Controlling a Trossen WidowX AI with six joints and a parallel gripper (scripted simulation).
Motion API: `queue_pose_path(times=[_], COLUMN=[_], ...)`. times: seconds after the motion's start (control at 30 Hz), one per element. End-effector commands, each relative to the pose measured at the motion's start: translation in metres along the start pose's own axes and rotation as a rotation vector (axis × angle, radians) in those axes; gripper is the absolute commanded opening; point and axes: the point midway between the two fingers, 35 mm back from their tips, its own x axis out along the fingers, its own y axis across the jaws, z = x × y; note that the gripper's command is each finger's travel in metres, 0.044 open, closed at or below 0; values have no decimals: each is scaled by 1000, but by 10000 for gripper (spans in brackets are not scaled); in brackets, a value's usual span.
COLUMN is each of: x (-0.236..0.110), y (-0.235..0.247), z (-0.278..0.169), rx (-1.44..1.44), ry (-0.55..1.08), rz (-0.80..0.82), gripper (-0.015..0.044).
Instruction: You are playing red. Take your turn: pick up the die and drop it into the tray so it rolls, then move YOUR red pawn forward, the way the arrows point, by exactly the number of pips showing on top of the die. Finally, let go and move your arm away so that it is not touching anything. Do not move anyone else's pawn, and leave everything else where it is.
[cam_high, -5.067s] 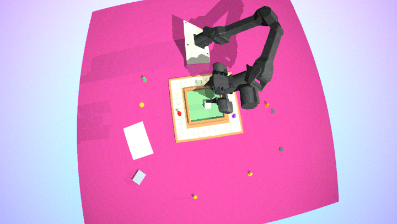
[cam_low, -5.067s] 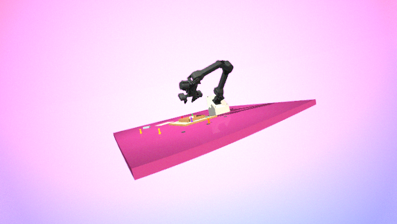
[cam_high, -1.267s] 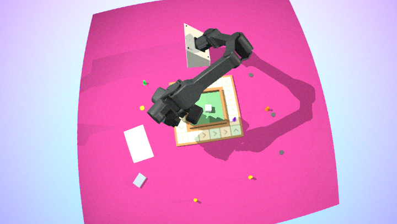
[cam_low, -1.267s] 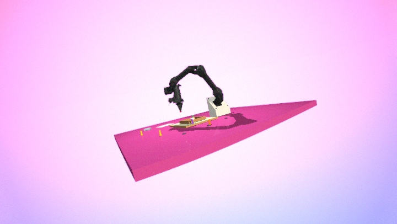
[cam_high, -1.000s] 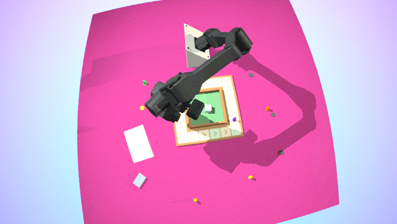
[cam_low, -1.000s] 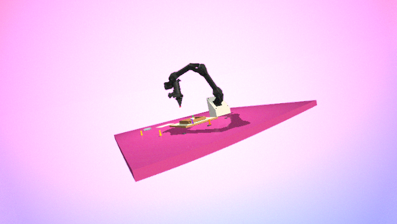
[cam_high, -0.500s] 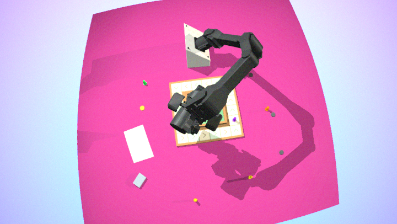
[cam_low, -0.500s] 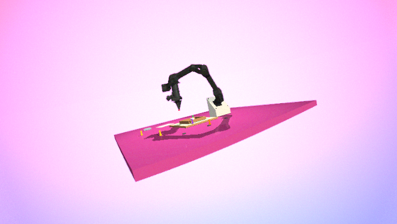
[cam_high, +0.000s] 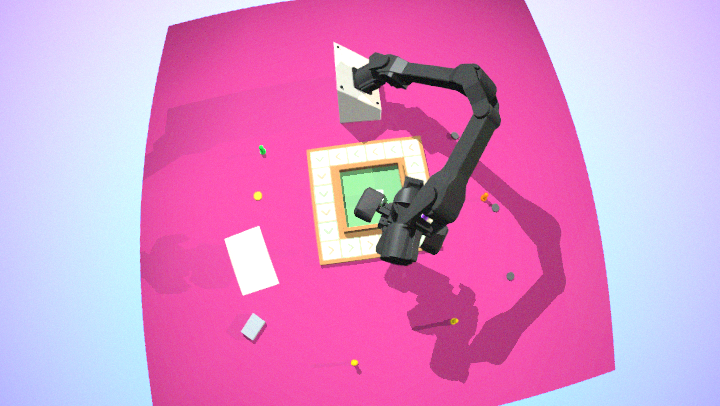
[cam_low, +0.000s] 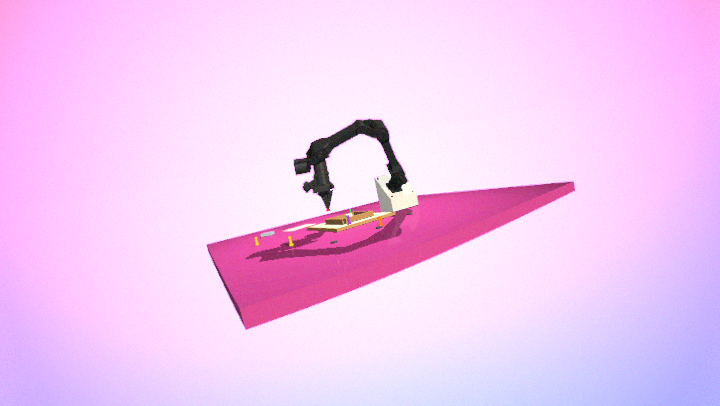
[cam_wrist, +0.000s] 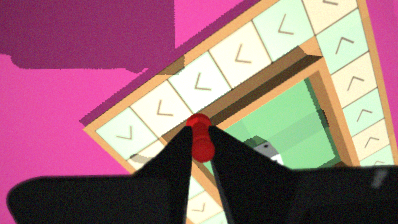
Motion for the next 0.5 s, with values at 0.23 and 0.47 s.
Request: queue_pose_path(times=[0.23, 0.47], x=[19, 47], y=[29, 30], z=[-14, -15], rx=[2, 2], ry=[18, 18], rz=[16, 17], gripper=[0, 0])
